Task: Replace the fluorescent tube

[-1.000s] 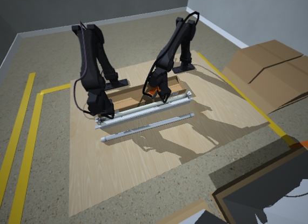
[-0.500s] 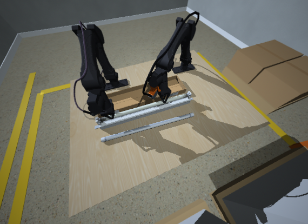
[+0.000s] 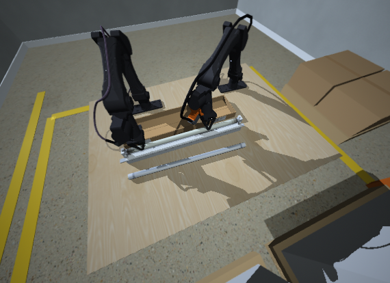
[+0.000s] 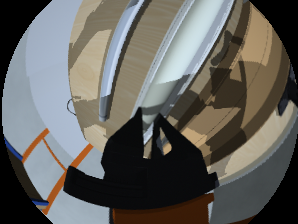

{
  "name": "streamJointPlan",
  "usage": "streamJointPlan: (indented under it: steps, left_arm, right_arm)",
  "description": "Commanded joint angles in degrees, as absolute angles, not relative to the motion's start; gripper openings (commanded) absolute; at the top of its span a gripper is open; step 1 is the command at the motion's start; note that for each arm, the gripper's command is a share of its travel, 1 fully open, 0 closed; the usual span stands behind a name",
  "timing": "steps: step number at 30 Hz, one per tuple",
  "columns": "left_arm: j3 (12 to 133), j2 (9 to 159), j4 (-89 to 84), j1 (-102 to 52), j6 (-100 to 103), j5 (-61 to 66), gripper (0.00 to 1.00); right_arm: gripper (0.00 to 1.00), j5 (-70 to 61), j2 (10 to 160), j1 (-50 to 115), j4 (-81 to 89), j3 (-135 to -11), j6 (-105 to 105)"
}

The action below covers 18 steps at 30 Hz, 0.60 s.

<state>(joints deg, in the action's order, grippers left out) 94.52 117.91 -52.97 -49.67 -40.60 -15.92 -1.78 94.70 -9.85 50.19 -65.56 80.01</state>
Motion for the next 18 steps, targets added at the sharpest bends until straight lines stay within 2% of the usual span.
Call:
streamJointPlan:
  steps: [1, 18]
  left_arm:
    - [94.4, 116.1, -51.9, -50.1, -40.2, -16.8, 0.11]
    - [95.5, 115.2, -53.0, -49.9, -40.5, -16.9, 0.11]
  right_arm:
    - [0.11, -1.9, 93.4, -9.3, 49.8, -64.9, 80.5]
    - [0.11, -1.4, 92.7, -9.3, 50.9, -66.8, 80.5]
